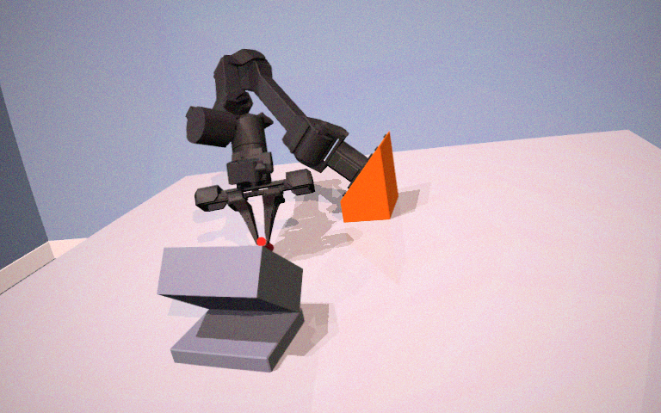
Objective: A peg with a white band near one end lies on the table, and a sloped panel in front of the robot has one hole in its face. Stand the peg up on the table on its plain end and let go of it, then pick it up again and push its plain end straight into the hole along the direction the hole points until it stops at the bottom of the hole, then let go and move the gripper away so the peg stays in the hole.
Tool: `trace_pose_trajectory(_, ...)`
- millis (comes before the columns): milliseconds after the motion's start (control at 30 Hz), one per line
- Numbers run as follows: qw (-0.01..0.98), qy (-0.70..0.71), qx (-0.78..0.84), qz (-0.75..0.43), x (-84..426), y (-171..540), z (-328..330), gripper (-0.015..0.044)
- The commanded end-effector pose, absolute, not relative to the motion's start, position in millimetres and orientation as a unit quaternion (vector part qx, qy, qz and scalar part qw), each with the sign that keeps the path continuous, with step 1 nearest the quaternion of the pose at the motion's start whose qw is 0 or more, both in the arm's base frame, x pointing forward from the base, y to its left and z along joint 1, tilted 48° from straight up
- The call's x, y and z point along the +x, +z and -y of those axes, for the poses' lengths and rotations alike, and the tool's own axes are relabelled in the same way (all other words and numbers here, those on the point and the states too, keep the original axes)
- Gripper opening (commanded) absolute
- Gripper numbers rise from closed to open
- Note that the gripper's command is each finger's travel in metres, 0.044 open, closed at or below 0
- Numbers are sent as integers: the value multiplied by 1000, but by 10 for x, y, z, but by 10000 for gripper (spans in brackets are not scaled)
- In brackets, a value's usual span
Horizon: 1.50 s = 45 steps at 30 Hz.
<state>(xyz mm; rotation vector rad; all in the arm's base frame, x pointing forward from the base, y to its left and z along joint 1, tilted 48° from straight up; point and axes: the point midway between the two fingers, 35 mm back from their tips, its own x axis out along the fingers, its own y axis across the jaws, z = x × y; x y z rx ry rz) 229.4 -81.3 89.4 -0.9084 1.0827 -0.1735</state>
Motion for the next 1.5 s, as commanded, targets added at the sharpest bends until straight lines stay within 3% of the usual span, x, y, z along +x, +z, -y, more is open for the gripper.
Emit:
trace_pose_trajectory(0, 765, -73, -419, -483, 2274, 911, 808, 50)
trace_pose_trajectory(1467, 842, 8, -427, -329, 2003, 1040, 795, 50)
